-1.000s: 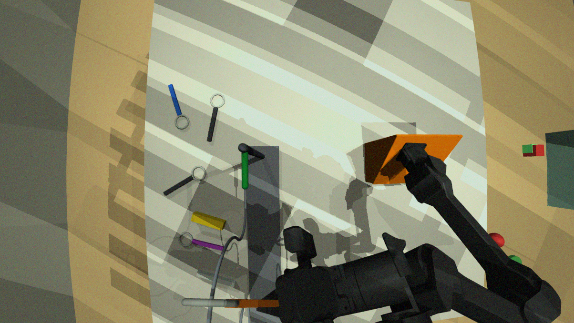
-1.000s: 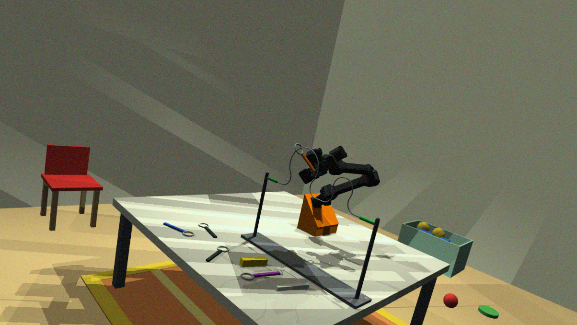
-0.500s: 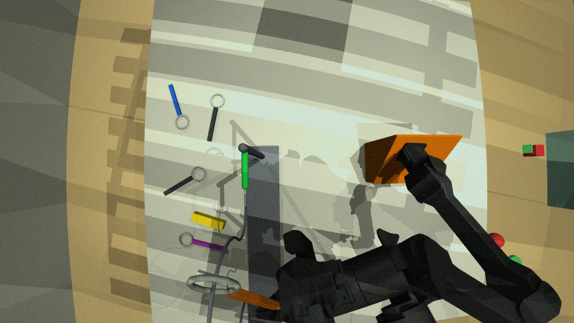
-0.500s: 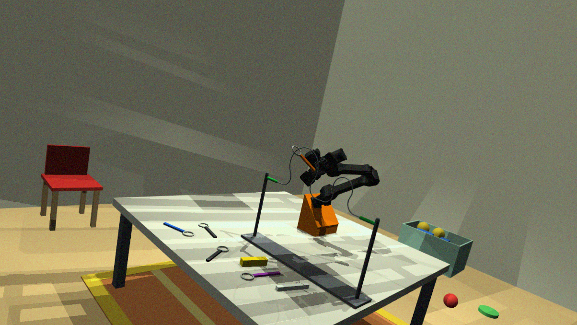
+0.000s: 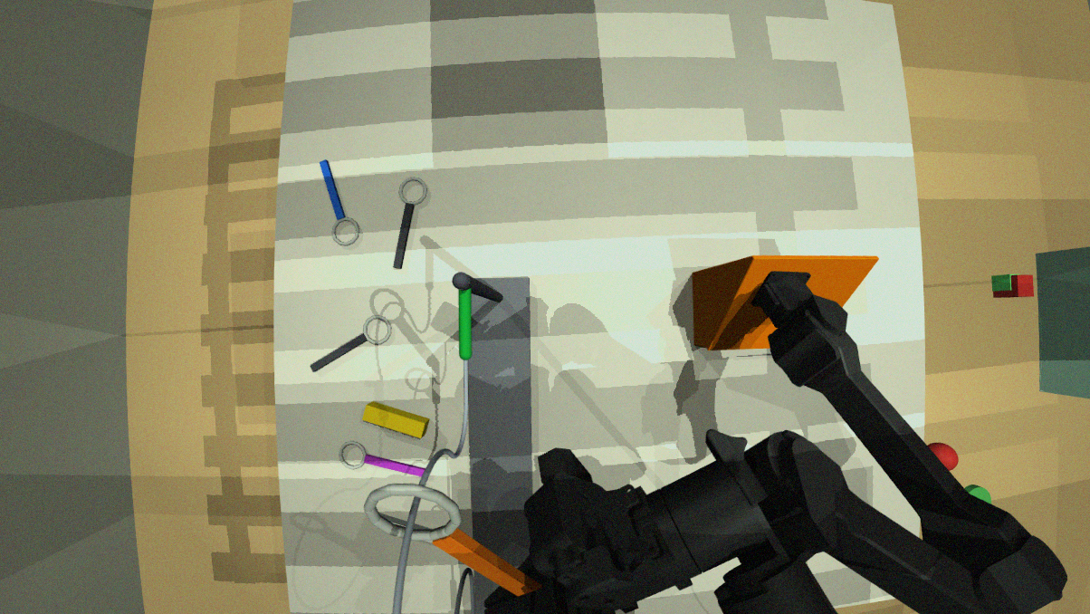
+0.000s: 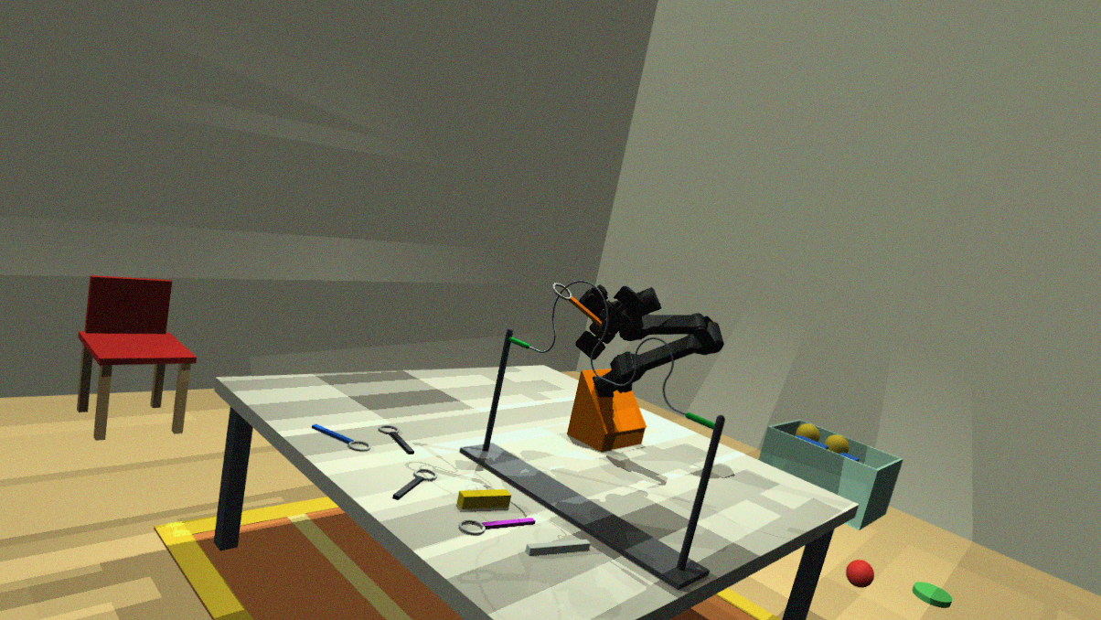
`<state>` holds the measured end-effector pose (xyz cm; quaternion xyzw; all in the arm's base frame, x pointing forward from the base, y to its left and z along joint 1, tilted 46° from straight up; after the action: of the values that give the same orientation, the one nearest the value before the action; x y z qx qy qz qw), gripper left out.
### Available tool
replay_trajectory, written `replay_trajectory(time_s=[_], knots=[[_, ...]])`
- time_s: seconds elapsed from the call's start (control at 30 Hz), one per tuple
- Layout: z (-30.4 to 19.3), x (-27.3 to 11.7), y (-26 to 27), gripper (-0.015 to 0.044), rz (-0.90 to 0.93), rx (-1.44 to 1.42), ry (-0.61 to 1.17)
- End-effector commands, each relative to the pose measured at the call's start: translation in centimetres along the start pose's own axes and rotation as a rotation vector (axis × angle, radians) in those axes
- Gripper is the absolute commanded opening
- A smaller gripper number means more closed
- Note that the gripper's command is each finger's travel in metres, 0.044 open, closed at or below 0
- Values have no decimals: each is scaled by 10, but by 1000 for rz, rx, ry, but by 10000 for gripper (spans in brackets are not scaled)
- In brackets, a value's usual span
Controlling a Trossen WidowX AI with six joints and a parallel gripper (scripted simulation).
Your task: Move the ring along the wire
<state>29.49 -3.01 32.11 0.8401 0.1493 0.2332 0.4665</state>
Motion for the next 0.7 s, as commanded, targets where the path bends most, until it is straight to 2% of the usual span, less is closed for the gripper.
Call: replay_trajectory(time_s=[0.0,0.67], knots=[[0,0,-2,-150,26,50,-4],[-2,1,-3,-150,149,267,0]])
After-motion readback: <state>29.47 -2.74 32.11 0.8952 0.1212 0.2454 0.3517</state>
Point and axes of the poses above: the point midway between the two fingers, 35 mm back from their tips, its own x axis out along the fingers, its own y axis across the jaws, z = x × y, the point moved 8 cm from there along -x, back along the fingers, and after that the axes turned 15 degrees about x, right-handed, at the moved point
